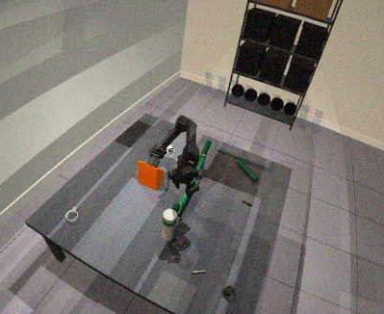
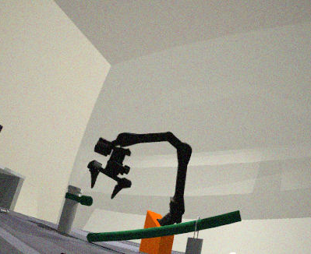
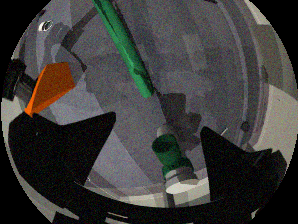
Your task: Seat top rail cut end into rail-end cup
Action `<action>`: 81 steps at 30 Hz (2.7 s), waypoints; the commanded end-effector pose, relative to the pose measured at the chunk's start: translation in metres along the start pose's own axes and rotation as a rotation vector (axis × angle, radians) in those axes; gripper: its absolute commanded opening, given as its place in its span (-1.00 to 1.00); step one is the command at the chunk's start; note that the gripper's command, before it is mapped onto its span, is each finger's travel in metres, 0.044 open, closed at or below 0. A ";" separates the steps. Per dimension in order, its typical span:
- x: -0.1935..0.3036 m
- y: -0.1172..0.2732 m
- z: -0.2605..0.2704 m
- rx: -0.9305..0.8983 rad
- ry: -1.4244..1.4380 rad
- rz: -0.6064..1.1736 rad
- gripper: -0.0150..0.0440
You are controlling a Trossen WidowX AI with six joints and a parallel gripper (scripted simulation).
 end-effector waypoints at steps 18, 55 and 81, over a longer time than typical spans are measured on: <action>-0.076 0.055 0.072 0.281 -1.309 -0.268 1.00; -0.097 -0.054 0.037 -0.082 -2.597 0.202 1.00; -0.098 -0.104 0.045 -0.084 -2.597 0.201 1.00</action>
Point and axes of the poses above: the point midway between the two fingers, 35 mm back from their tips, its own y axis back along the fingers, its own z axis across the jaws, x = y × z, the point moved 9 cm from there along y, back along the fingers, and after that the axes turned 12 degrees about y, right-handed, at the moved point
